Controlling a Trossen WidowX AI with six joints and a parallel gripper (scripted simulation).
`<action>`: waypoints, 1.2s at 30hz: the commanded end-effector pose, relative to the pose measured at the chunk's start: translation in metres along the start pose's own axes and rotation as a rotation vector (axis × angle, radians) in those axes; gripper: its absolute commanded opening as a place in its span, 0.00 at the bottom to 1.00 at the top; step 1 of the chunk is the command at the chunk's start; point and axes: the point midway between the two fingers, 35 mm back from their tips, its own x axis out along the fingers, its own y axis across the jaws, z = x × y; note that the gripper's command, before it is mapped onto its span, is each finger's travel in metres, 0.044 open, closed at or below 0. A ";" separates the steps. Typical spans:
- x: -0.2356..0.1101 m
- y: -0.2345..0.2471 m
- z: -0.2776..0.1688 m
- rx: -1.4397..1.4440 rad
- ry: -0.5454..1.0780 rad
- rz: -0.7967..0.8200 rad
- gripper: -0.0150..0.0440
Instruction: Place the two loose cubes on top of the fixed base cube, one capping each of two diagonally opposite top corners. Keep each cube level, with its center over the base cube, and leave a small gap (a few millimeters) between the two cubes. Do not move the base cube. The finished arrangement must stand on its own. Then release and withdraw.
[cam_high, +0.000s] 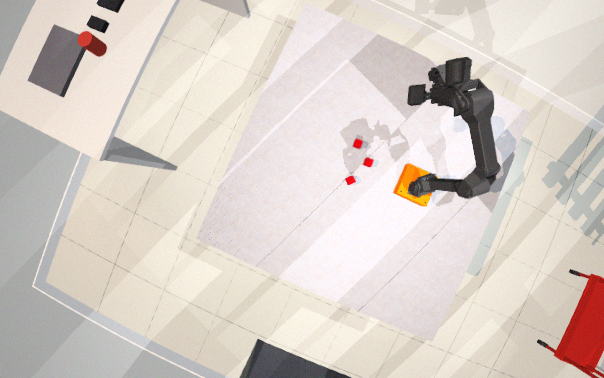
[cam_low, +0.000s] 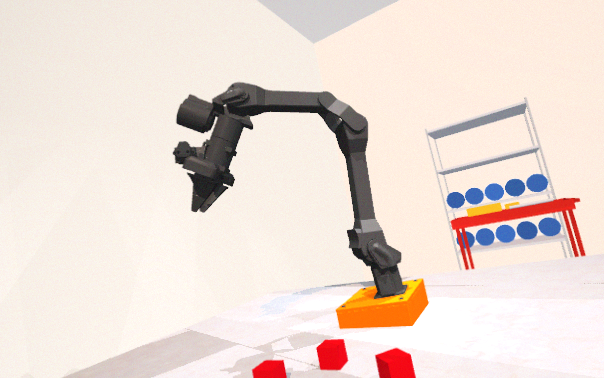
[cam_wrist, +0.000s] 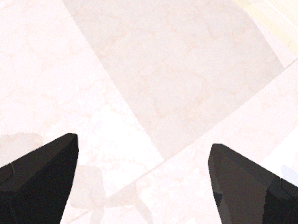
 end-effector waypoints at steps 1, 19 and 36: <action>0.030 0.049 -0.022 -0.220 0.114 0.083 0.70; 0.076 0.198 -0.162 -1.041 0.436 0.352 0.70; 0.128 0.203 -0.195 -1.049 0.439 0.354 0.70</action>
